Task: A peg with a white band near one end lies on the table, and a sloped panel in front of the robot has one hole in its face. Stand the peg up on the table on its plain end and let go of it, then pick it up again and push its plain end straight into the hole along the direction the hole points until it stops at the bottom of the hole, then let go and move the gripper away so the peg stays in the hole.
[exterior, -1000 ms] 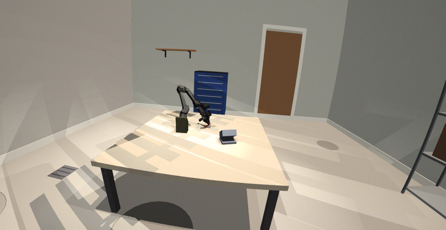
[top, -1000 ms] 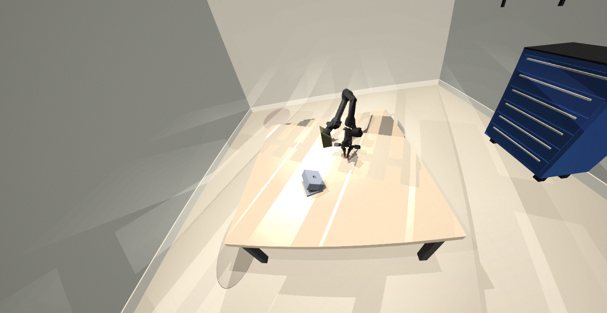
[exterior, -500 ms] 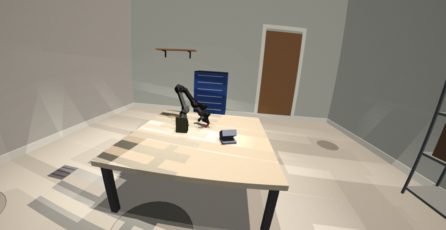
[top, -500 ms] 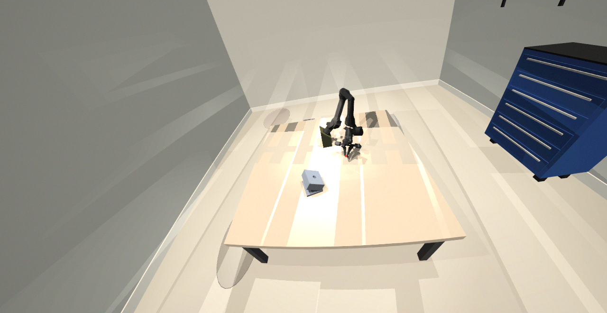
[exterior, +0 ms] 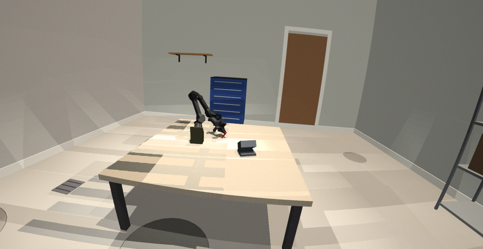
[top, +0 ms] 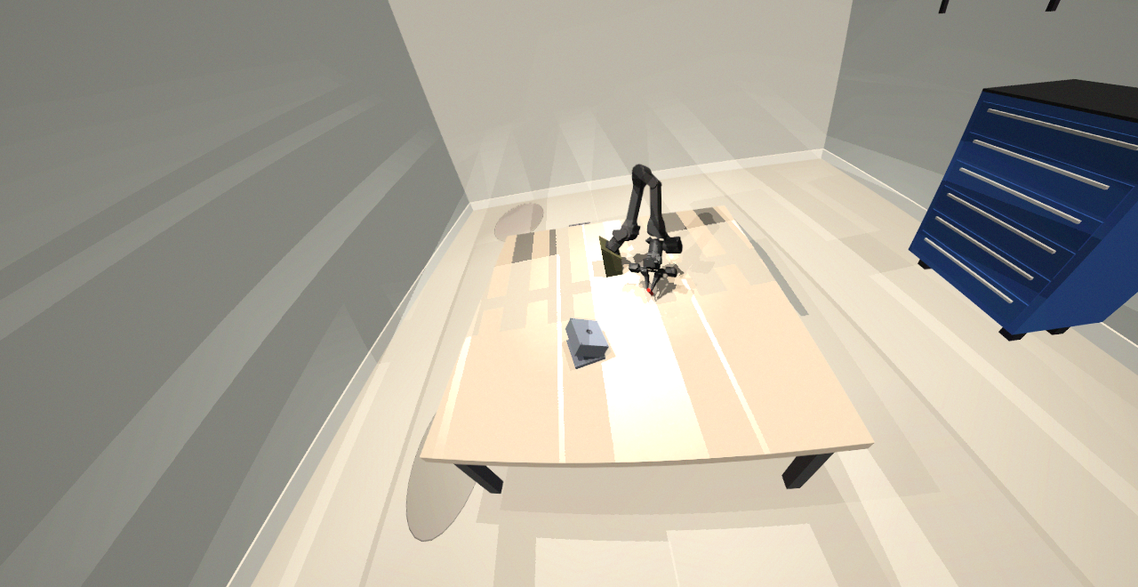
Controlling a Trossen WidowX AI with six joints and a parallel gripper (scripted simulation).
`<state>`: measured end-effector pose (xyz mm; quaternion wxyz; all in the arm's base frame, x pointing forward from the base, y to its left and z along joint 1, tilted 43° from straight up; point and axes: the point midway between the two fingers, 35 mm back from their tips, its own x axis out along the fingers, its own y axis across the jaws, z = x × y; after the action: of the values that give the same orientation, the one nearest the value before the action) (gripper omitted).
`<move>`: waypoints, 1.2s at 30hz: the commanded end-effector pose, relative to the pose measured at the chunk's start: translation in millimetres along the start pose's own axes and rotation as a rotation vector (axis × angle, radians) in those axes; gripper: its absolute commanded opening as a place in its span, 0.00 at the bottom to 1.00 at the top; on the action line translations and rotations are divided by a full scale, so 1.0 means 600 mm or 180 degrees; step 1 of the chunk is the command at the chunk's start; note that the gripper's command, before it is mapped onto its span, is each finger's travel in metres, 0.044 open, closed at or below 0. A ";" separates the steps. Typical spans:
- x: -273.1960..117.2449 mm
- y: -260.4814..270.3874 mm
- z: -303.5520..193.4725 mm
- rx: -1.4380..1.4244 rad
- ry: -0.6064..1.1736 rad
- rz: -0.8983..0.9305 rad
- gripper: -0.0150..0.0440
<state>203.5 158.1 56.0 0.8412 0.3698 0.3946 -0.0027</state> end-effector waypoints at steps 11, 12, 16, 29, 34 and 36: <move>-0.015 -0.002 -0.007 0.0028 -0.0411 0.0013 0.34; -0.016 -0.002 -0.008 0.0028 -0.0439 0.0013 0.34; -0.020 -0.002 -0.010 0.0029 -0.0549 0.0011 0.34; -0.031 -0.003 -0.020 0.0033 -0.0906 0.0007 0.34; -0.035 -0.003 -0.024 0.0034 -0.1044 0.0005 0.34; -0.036 -0.003 -0.026 0.0034 -0.1099 0.0005 0.34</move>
<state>179.0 158.5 61.4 0.8906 0.3686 0.2592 -0.0613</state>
